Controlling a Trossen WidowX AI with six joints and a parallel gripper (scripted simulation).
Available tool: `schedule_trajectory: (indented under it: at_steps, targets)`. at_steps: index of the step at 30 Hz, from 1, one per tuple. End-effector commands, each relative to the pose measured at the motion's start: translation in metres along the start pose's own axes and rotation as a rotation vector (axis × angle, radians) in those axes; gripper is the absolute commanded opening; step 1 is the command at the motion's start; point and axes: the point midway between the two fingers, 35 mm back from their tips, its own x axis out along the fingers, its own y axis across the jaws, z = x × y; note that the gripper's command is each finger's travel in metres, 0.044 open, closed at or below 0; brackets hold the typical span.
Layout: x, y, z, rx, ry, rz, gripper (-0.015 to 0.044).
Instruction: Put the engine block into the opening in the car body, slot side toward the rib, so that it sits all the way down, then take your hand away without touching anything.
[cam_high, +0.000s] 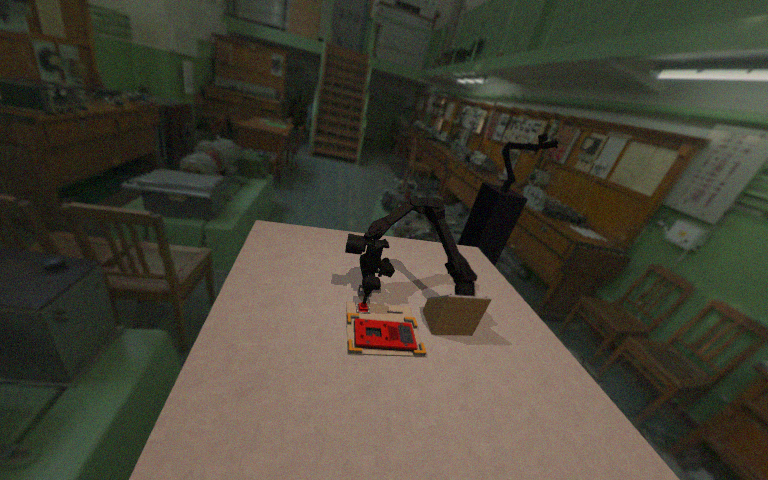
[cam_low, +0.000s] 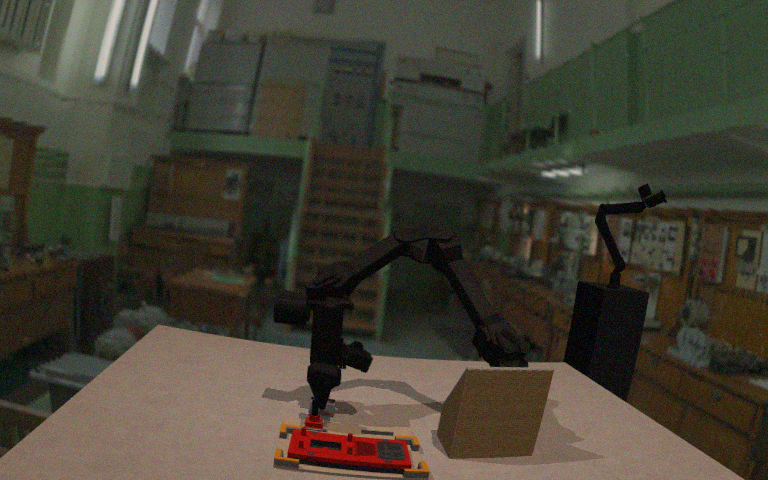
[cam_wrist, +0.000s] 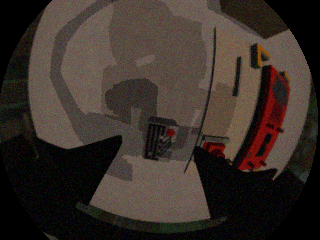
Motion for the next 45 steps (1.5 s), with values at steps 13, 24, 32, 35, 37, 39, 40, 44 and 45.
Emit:
schedule_trajectory:
  at_steps: [13,24,32,35,37,39,40,44,45]
  targets:
    - [0.010,0.000,0.002,0.025,0.016,-0.013,0.0230]
    - [0.009,0.000,0.002,0.020,0.016,-0.013,0.0059]
    - [0.005,0.000,0.001,-0.235,0.018,-0.012,0.0000]
    - [0.003,0.000,0.001,-0.339,0.019,-0.012,0.0000]
    - [0.001,0.000,0.000,-0.408,0.020,-0.012,0.0000]
    - [0.000,0.000,0.000,-0.478,0.020,-0.011,0.0000]
    - [-0.001,0.000,0.000,-0.512,0.021,-0.011,0.0000]
    - [-0.003,0.000,0.000,-0.651,0.022,-0.010,0.0000]
    - [-0.004,0.000,0.000,-0.686,0.022,-0.010,0.0000]
